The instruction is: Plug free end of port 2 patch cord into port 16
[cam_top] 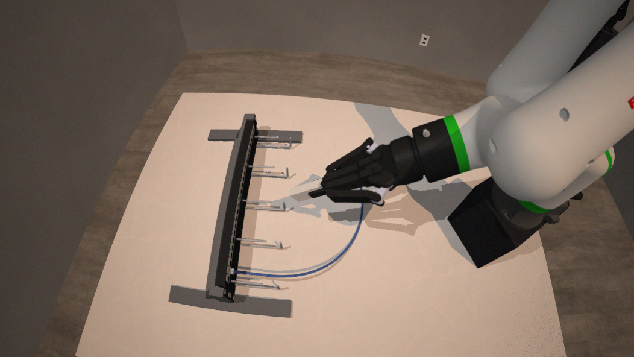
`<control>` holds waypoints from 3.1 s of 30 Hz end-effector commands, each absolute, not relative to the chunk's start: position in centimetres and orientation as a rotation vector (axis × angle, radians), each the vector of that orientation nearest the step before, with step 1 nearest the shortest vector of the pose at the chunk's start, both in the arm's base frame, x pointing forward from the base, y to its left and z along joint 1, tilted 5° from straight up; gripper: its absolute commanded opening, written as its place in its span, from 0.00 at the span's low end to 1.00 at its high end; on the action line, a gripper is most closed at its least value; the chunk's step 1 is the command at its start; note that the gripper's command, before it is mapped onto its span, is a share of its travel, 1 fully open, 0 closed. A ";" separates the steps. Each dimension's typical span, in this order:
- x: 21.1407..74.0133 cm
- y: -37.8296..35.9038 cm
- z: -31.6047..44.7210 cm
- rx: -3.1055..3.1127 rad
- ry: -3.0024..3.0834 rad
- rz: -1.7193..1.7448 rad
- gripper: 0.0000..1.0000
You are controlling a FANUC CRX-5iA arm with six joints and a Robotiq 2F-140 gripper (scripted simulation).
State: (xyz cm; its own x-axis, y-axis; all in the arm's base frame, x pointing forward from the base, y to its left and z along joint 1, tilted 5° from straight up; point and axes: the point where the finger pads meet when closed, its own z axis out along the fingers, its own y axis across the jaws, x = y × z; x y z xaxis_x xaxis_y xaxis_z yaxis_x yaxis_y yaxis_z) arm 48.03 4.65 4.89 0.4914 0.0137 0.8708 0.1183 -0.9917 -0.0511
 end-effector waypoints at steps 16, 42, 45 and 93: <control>47.9 1.9 5.2 -2.662 -0.104 -1.510 0.00; 48.6 -5.5 5.0 -2.662 -0.104 -1.510 0.00; 48.7 -5.5 4.9 -2.662 -0.104 -1.510 0.00; 60.5 -4.1 -2.2 -2.662 -0.104 -1.510 0.00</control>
State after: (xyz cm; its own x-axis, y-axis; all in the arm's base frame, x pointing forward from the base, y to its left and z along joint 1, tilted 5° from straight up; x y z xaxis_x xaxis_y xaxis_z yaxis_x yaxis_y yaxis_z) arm 60.53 -4.06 -2.21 0.5125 0.0197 0.8585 0.0984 -0.9945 -0.0360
